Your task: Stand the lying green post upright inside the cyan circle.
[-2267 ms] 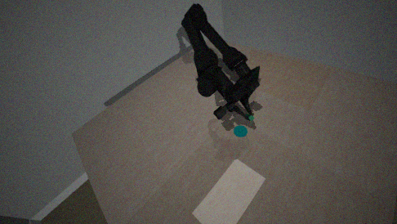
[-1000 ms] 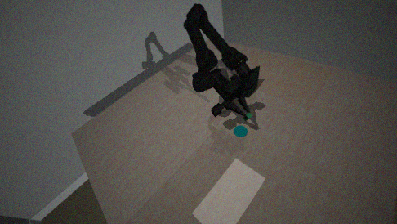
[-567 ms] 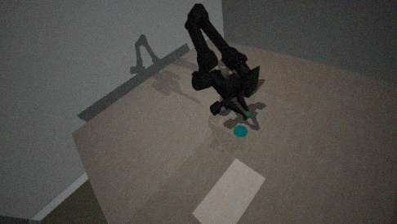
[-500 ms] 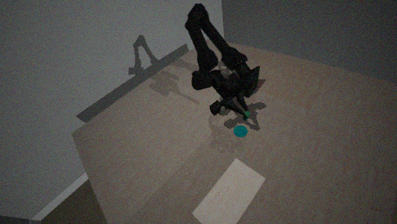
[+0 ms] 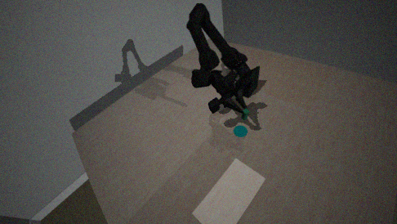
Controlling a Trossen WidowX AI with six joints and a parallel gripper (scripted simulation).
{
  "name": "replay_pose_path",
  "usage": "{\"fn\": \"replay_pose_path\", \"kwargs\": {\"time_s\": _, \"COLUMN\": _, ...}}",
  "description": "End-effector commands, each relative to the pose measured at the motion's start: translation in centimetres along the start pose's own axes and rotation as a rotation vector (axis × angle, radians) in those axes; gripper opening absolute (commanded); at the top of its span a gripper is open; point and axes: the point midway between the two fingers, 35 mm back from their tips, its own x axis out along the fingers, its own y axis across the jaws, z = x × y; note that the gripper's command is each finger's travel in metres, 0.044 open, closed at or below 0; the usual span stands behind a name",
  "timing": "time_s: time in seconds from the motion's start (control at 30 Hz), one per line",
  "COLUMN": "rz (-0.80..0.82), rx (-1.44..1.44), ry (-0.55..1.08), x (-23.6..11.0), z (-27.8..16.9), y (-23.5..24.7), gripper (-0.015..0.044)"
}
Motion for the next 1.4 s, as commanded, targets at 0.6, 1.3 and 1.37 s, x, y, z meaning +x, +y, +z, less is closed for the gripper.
{"fn": "replay_pose_path", "kwargs": {"time_s": 0.6, "rz": -0.064, "rx": -0.094, "ry": -0.14, "x": -1.5, "z": 0.2, "y": 0.4, "gripper": 0.0023}}
{"fn": "replay_pose_path", "kwargs": {"time_s": 1.3, "rz": -0.093, "rx": -0.134, "ry": -0.189, "x": -2.1, "z": 0.3, "y": 0.6, "gripper": 0.0023}}
{"fn": "replay_pose_path", "kwargs": {"time_s": 1.37, "rz": -0.093, "rx": -0.134, "ry": -0.189, "x": -2.1, "z": 0.3, "y": 0.6, "gripper": 0.0023}}
